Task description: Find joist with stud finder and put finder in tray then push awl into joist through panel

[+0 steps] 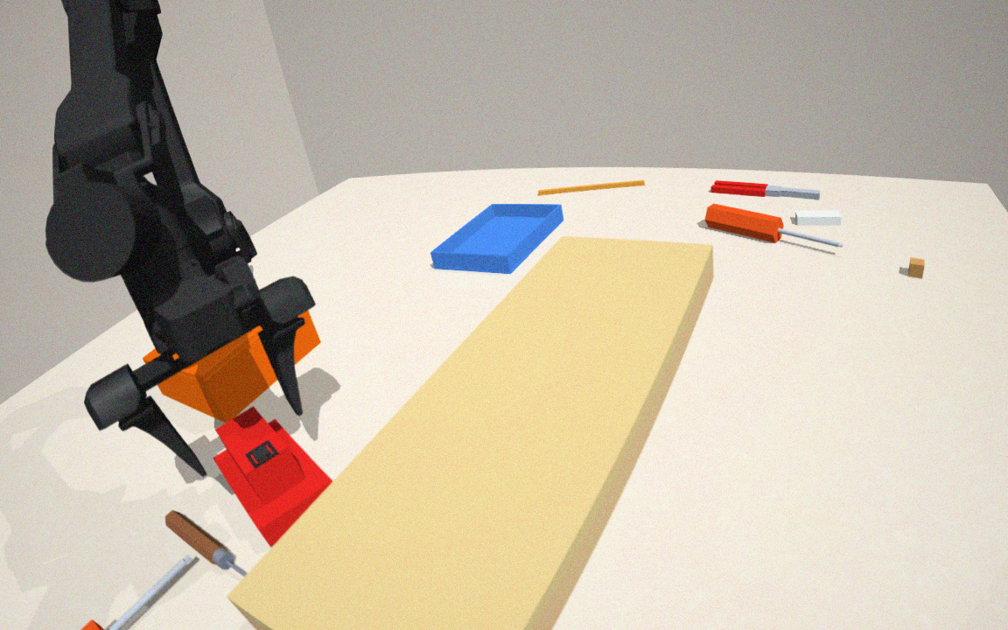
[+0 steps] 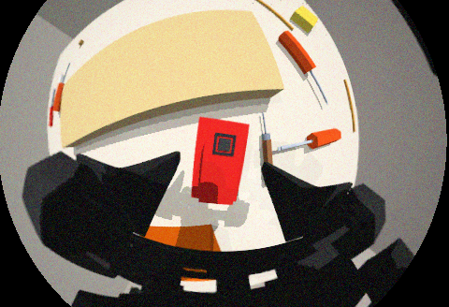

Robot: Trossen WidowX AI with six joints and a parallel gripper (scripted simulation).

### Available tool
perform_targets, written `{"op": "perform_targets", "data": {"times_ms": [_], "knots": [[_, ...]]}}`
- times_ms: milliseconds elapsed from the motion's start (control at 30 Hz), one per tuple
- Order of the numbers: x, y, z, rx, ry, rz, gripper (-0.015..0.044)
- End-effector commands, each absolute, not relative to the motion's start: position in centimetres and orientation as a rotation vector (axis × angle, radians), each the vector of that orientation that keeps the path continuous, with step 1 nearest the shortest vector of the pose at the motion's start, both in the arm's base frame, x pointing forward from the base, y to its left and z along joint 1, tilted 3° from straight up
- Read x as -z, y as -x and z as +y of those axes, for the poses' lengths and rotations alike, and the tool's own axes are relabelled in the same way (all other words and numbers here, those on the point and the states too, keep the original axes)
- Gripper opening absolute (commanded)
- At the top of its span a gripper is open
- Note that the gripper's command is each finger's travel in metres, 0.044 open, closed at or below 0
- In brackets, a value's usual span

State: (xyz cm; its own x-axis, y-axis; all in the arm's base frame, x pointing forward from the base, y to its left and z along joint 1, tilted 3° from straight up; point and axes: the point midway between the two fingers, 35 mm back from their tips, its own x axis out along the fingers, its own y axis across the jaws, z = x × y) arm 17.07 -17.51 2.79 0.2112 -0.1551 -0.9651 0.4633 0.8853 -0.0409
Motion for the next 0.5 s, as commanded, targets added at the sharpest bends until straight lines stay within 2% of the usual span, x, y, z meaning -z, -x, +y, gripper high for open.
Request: {"op": "perform_targets", "data": {"times_ms": [0,467], "knots": [[-1.9,-16.9,-17.5,0.437,-0.283,1.299,0.044],[0.4,-16.7,-17.4,0.437,-0.283,1.299,0.044]]}}
